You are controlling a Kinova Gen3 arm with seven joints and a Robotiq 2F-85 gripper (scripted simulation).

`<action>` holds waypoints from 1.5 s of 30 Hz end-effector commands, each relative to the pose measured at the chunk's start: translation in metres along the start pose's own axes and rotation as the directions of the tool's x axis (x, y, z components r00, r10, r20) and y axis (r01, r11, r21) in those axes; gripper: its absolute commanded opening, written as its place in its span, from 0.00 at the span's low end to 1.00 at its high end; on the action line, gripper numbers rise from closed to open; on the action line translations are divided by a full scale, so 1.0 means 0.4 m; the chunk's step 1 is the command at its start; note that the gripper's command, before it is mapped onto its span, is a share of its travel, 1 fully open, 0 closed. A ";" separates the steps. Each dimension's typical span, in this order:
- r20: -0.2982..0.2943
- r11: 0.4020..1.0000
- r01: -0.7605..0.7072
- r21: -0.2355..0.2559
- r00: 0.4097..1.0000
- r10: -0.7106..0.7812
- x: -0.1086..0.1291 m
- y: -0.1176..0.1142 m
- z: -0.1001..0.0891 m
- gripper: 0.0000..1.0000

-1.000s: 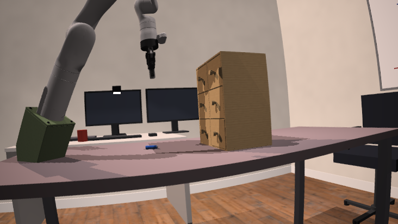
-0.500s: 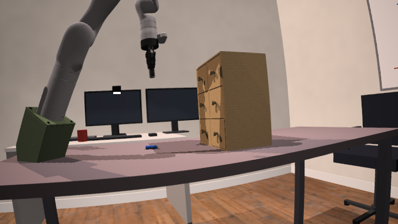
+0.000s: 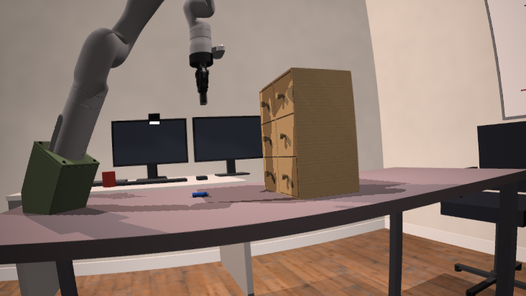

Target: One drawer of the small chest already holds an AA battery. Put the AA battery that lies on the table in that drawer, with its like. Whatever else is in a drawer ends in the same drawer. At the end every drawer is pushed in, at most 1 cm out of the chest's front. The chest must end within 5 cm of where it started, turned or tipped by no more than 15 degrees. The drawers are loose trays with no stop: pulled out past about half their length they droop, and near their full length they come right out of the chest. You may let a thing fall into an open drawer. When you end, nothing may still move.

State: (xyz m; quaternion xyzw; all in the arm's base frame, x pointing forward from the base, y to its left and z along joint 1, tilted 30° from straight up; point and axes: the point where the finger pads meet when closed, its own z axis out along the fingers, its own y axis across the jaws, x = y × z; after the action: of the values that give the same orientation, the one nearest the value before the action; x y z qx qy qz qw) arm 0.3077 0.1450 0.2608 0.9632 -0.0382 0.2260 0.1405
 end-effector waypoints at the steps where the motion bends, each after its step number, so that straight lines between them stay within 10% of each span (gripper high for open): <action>1: -0.005 1.000 -0.014 -0.006 1.000 0.014 0.010 0.014 0.014 0.00; 31: -0.443 1.000 -0.015 -0.007 0.897 0.010 0.153 0.017 0.204 0.00; 45: -0.543 1.000 -0.015 -0.007 0.839 0.009 0.190 0.018 0.252 0.00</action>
State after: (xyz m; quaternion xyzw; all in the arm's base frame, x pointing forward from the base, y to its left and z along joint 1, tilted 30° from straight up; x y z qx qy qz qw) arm 0.4199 0.1039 0.2204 0.8553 -0.0139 0.4959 0.1494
